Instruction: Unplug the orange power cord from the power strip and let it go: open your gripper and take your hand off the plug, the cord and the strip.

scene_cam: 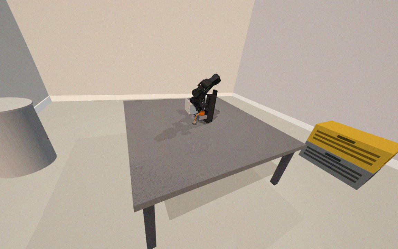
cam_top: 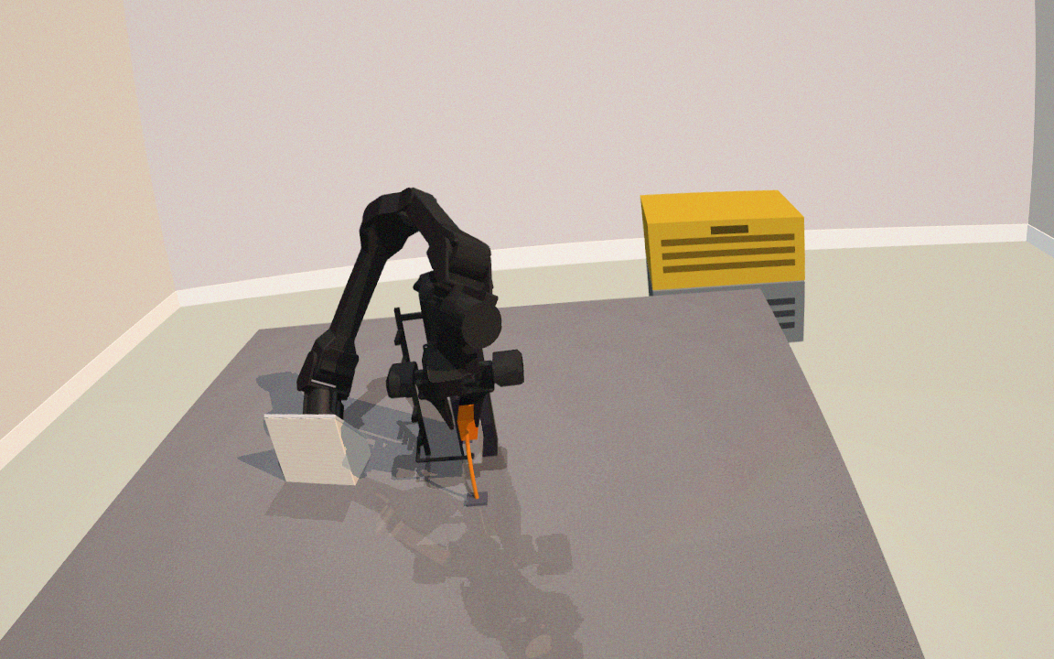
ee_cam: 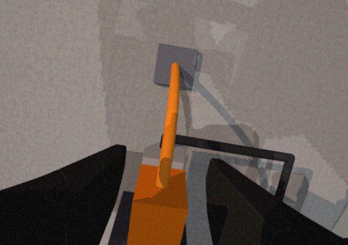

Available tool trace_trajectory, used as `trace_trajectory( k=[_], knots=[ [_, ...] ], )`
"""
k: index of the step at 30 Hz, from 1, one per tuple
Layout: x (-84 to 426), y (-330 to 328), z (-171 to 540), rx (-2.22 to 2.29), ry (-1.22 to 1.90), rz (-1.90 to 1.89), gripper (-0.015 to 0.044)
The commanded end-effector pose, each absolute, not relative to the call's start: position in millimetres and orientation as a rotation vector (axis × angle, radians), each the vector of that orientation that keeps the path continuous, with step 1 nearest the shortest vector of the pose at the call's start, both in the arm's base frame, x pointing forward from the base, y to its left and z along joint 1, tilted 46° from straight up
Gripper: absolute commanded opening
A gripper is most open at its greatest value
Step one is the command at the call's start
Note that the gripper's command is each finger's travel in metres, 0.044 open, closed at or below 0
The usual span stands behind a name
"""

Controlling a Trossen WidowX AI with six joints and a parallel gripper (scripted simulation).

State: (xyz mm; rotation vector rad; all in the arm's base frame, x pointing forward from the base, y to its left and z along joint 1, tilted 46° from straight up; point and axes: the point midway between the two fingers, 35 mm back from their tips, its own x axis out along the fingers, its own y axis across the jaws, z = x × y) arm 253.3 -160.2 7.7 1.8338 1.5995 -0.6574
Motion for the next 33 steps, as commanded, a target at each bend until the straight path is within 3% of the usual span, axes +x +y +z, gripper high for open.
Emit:
trace_trajectory(
  k=[1, 33],
  knots=[
    [254, -153, 13, 1.839, 1.605, -0.657, 0.0160],
    [254, -126, 22, 1.841, 1.606, -0.656, 0.0160]
  ],
)
